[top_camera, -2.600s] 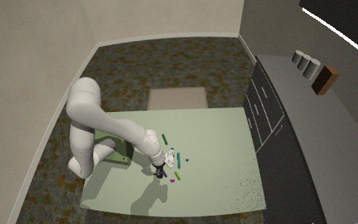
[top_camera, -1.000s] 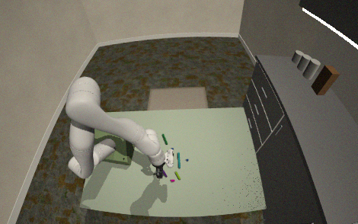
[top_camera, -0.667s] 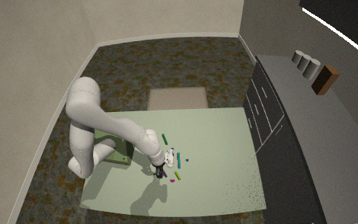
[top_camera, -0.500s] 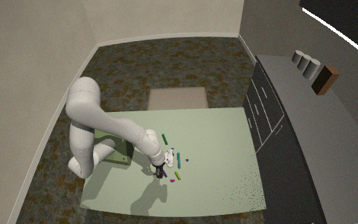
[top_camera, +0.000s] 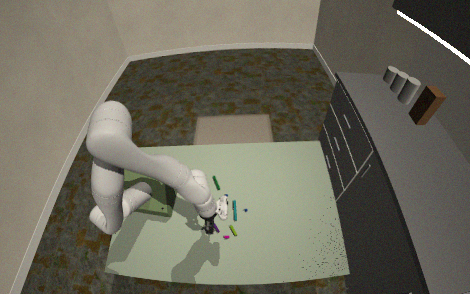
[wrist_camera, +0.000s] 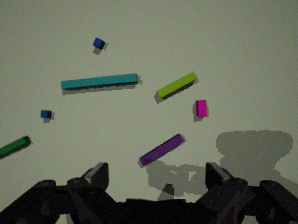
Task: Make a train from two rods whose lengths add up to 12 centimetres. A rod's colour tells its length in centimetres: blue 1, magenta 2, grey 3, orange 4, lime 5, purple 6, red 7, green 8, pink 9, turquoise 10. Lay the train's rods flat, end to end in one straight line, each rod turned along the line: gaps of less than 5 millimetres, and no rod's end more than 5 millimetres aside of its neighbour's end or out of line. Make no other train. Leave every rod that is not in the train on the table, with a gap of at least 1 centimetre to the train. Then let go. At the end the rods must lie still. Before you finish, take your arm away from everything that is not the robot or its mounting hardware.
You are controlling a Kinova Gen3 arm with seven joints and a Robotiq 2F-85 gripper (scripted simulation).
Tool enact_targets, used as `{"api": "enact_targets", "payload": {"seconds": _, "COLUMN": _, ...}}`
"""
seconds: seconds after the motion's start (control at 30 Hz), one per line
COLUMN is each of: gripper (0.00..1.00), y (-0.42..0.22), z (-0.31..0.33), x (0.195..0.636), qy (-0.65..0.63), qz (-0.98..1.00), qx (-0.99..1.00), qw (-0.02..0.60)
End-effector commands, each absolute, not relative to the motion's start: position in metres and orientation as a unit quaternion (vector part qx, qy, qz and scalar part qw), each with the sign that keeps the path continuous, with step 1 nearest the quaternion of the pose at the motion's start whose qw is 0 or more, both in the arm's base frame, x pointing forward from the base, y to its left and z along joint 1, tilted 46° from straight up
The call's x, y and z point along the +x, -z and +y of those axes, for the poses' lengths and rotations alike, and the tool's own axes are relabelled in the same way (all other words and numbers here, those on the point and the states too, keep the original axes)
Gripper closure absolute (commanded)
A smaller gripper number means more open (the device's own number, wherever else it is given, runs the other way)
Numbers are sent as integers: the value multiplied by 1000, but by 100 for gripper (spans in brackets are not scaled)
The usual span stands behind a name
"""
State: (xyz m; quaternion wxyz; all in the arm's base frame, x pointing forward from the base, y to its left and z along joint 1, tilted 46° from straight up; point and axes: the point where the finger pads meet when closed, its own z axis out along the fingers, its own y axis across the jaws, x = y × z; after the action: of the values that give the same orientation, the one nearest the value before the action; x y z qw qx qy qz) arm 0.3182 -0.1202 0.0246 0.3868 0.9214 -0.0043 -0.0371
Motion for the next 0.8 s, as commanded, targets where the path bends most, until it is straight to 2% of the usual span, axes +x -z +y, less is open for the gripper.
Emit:
{"api": "enact_targets", "payload": {"seconds": 0.0, "gripper": 0, "y": -26, "z": -121, "x": 316, "qy": 41, "qz": -1, "qx": 920, "qw": 390}}
{"api": "enact_targets", "payload": {"seconds": 0.4, "gripper": 0, "y": -25, "z": -121, "x": 316, "qy": 45, "qz": 9, "qx": 920, "qw": 390}}
{"api": "enact_targets", "payload": {"seconds": 0.77, "gripper": 0, "y": -8, "z": -103, "x": 318, "qy": 132, "qz": 218, "qx": 894, "qw": 369}}
